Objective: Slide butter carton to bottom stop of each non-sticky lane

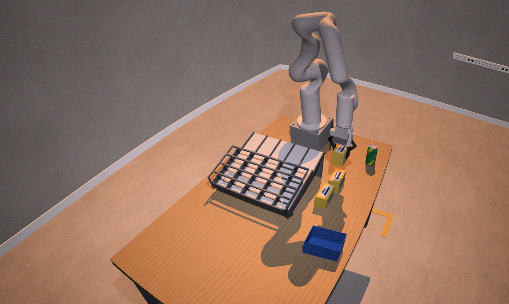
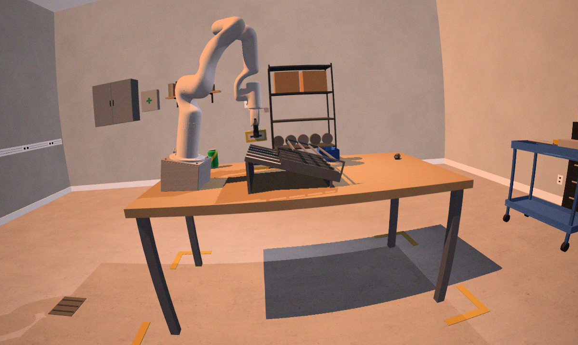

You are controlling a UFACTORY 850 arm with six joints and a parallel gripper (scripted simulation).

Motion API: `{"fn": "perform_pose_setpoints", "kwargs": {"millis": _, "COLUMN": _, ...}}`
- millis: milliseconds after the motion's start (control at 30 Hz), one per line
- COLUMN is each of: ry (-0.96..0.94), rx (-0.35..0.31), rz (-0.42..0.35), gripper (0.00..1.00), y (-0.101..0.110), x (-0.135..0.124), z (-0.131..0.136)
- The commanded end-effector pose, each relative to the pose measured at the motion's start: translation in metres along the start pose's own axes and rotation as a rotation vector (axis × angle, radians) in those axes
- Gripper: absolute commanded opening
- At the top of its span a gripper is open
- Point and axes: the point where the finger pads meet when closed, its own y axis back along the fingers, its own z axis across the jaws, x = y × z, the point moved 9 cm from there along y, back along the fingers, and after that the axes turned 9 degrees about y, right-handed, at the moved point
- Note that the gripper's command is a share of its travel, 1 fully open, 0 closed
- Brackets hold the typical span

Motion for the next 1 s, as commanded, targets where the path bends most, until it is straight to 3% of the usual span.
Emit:
{"fn": "perform_pose_setpoints", "kwargs": {"millis": 0, "ry": 0.000, "rx": 0.001, "rz": -0.002, "gripper": 0.00, "y": 0.001, "x": 0.001, "z": 0.000}}
{"fn": "perform_pose_setpoints", "kwargs": {"millis": 67, "ry": 0.000, "rx": 0.001, "rz": -0.002, "gripper": 0.00, "y": 0.001, "x": 0.001, "z": 0.000}}
{"fn": "perform_pose_setpoints", "kwargs": {"millis": 100, "ry": -0.012, "rx": 0.001, "rz": -0.002, "gripper": 0.00, "y": 0.071, "x": 0.001, "z": 0.000}}
{"fn": "perform_pose_setpoints", "kwargs": {"millis": 200, "ry": -0.012, "rx": 0.001, "rz": -0.002, "gripper": 0.00, "y": 0.076, "x": 0.001, "z": 0.000}}
{"fn": "perform_pose_setpoints", "kwargs": {"millis": 267, "ry": -0.012, "rx": 0.001, "rz": -0.002, "gripper": 0.00, "y": 0.099, "x": 0.001, "z": 0.000}}
{"fn": "perform_pose_setpoints", "kwargs": {"millis": 633, "ry": -0.012, "rx": 0.001, "rz": -0.002, "gripper": 0.00, "y": 0.099, "x": 0.001, "z": 0.000}}
{"fn": "perform_pose_setpoints", "kwargs": {"millis": 667, "ry": -0.012, "rx": 0.001, "rz": 0.003, "gripper": 0.00, "y": 0.097, "x": -0.001, "z": 0.070}}
{"fn": "perform_pose_setpoints", "kwargs": {"millis": 767, "ry": -0.012, "rx": 0.001, "rz": 0.003, "gripper": 0.00, "y": 0.097, "x": -0.001, "z": 0.078}}
{"fn": "perform_pose_setpoints", "kwargs": {"millis": 967, "ry": -0.012, "rx": 0.001, "rz": 0.003, "gripper": 0.00, "y": 0.096, "x": -0.005, "z": 0.159}}
